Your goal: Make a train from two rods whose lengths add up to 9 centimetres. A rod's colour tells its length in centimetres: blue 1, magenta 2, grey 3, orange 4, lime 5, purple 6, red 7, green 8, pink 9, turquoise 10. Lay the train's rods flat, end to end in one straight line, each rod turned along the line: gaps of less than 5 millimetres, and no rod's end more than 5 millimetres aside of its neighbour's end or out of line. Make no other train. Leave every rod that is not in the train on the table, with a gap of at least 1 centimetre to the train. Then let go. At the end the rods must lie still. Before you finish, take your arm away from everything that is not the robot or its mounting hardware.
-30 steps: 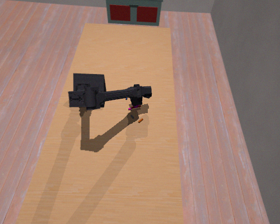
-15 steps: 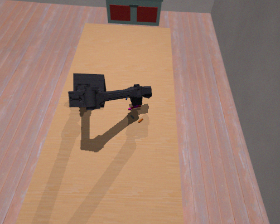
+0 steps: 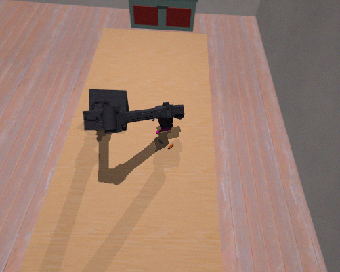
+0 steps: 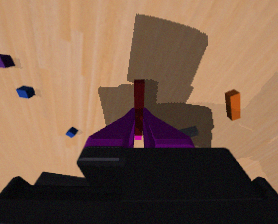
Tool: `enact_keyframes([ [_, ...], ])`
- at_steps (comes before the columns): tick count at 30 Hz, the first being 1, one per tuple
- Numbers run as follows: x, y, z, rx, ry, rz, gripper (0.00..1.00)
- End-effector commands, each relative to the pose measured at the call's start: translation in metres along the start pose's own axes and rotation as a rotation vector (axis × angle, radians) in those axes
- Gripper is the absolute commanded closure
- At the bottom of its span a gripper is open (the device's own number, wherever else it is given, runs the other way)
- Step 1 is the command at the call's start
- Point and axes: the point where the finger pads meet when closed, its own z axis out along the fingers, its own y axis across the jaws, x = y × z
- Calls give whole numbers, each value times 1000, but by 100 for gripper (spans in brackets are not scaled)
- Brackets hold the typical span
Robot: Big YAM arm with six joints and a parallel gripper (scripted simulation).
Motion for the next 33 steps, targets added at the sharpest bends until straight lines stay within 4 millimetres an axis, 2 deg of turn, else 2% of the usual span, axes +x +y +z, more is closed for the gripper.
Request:
enact_keyframes([
  [1,-8,-6,-7,10,-31,13,96],
  [33,-15,-1,-8,11,-36,1,96],
])
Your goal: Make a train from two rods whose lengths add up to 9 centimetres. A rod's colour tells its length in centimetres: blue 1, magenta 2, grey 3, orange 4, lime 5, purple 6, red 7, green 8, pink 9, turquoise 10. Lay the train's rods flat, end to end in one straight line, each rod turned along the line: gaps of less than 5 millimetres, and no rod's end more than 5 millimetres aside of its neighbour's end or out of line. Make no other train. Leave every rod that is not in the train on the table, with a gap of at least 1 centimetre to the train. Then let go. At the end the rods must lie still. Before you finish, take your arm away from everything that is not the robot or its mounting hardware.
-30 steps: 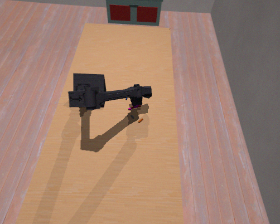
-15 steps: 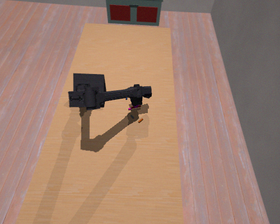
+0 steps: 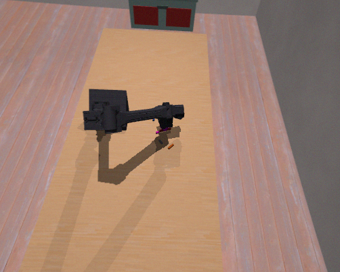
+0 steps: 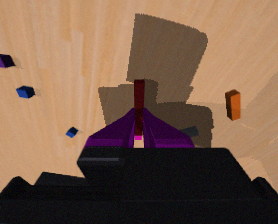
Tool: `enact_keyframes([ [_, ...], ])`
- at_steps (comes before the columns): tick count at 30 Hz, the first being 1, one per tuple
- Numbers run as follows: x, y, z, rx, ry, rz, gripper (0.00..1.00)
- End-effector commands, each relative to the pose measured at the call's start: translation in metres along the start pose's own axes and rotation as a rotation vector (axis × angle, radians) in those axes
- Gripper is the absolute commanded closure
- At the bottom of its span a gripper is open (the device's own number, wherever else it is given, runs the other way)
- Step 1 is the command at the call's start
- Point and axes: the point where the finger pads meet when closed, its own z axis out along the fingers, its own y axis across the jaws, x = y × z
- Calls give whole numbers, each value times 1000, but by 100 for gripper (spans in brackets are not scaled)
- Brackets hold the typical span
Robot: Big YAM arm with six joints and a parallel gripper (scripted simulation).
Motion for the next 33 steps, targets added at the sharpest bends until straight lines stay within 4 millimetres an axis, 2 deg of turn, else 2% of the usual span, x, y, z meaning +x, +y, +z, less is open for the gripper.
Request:
enact_keyframes([
  [1,-15,-1,-9,11,-37,1,96],
  [33,-22,-2,-12,13,-47,6,96],
])
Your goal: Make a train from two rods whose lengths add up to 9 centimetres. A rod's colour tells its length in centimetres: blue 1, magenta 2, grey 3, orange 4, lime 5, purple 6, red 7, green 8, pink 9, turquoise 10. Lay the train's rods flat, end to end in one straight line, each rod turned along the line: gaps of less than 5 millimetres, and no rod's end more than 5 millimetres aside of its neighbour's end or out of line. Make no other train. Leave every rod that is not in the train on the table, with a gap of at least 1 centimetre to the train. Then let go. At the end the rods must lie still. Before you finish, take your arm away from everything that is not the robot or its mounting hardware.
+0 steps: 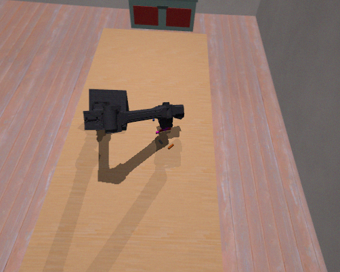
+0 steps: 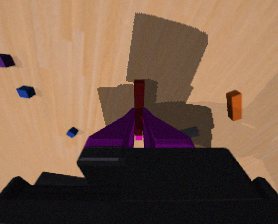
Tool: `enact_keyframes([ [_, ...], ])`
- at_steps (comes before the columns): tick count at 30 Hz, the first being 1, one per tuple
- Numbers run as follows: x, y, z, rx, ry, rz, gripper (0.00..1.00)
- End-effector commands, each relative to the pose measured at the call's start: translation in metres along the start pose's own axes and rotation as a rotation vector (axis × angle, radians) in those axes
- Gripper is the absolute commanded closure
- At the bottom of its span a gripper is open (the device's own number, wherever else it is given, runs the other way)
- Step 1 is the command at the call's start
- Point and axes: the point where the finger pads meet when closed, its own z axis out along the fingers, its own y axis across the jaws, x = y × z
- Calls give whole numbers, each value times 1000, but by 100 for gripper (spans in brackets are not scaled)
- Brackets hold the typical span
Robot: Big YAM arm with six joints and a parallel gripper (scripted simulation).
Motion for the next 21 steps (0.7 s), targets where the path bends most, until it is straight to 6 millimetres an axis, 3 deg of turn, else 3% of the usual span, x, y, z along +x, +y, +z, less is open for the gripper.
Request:
enact_keyframes([
  [1,-22,-3,-13,14,-48,9,96],
  [21,-22,-3,-11,13,-44,8,96],
])
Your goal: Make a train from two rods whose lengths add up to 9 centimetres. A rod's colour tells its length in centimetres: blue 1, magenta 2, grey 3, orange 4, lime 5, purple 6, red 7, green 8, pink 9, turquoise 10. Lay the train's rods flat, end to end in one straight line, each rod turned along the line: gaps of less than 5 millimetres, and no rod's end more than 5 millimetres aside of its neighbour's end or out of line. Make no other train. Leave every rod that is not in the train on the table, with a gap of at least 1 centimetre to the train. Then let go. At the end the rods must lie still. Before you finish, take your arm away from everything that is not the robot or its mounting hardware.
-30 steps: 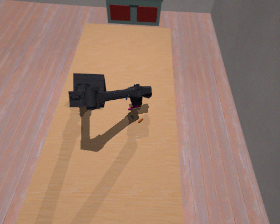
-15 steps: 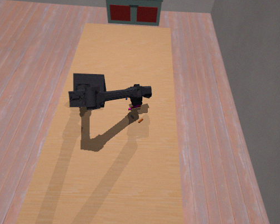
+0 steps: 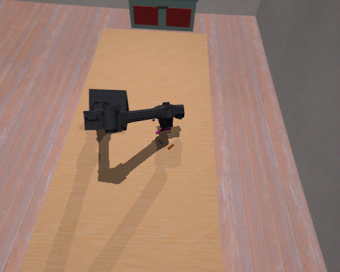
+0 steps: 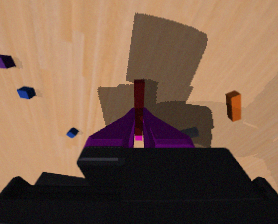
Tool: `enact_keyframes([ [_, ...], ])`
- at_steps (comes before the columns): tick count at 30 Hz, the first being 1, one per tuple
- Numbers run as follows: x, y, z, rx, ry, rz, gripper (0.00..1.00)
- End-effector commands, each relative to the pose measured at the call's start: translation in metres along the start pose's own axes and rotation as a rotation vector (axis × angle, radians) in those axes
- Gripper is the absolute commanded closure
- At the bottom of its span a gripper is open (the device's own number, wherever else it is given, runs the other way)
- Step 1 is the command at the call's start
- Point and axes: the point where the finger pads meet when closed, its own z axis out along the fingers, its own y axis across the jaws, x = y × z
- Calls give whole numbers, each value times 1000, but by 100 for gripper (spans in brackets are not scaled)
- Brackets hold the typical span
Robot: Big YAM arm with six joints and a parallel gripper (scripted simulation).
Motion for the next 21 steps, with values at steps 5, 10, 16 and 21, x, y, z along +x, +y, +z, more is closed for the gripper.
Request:
enact_keyframes([
  [5,-22,-4,-13,13,-46,13,96],
  [10,-20,-2,-11,12,-42,8,96],
  [16,-20,-2,-11,12,-42,8,96],
  [21,-20,-2,-11,12,-42,8,96],
])
